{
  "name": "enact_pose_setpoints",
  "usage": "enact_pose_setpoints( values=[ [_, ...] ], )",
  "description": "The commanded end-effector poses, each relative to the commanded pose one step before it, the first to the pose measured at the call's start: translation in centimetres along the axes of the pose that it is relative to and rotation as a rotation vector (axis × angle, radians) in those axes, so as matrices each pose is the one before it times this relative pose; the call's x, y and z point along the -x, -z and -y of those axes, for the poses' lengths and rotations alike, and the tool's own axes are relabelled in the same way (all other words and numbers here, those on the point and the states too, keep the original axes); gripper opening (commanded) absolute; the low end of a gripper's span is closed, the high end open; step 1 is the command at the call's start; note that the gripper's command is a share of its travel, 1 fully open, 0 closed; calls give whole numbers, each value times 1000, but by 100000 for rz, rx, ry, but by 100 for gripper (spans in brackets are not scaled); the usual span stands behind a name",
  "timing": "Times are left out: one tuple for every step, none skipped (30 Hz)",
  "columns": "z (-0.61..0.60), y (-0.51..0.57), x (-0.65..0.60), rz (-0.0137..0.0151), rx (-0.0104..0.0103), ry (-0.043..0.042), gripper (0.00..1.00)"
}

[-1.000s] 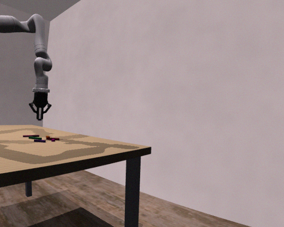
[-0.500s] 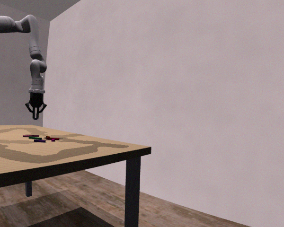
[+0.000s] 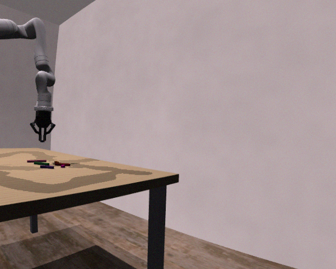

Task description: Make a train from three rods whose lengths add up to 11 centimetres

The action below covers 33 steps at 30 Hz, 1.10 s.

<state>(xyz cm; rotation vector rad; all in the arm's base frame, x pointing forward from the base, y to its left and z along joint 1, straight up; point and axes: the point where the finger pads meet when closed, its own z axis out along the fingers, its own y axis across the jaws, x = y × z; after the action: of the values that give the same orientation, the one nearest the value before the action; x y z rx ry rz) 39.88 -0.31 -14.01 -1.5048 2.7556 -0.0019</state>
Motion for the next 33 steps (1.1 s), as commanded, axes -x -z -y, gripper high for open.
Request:
enact_pose_setpoints(
  values=[
    [-14, -544, -96, -118, 168, -158, 5],
    [2, -277, 1, 0, 0, 1, 5],
    [1, -313, 1, 1, 0, -1, 5],
    [2, -346, 1, 0, 0, 1, 5],
    [2, -376, 2, 0, 0, 0, 5],
    [2, -402, 2, 0, 0, 0, 5],
    [2, -423, 2, 0, 0, 0, 5],
    [2, -439, 2, 0, 0, 0, 5],
    [2, -450, 2, 0, 0, 0, 5],
    [2, -456, 2, 0, 0, 0, 5],
    [2, -456, 2, 0, 0, 0, 5],
    [0, 0, 0, 0, 0, 0, 5],
    [0, 0, 0, 0, 0, 0, 5],
    [2, -450, 2, 0, 0, 0, 5],
    [2, -439, 2, 0, 0, 0, 5],
    [2, -423, 2, 0, 0, 0, 5],
    [2, -402, 2, 0, 0, 0, 5],
    [1, -376, 1, 0, 0, 0, 5],
    [1, -347, 1, 0, 0, 0, 5],
    [2, -313, 1, 0, 0, 1, 5],
    [1, -277, 1, 0, 0, -1, 5],
    [1, -239, 1, 0, 0, 0, 5],
    [0, -200, 1, 0, 0, -1, 5],
    [1, -161, 1, 0, 0, 1, 5],
    [1, -123, 1, 0, 0, 0, 5],
    [0, -88, 0, 0, 0, 0, 5],
    [0, -57, 0, 0, 0, 0, 5],
    [0, -31, 0, 0, 0, 0, 5],
    [0, 0, 0, 0, 0, 0, 5],
    [0, 0, 0, 0, 0, 0, 5],
    [0, -12, 0, 0, 0, 0, 5],
    [0, -2, 0, 0, 0, 0, 5],
    [0, 0, 0, 0, 0, 0, 5]
  ],
)
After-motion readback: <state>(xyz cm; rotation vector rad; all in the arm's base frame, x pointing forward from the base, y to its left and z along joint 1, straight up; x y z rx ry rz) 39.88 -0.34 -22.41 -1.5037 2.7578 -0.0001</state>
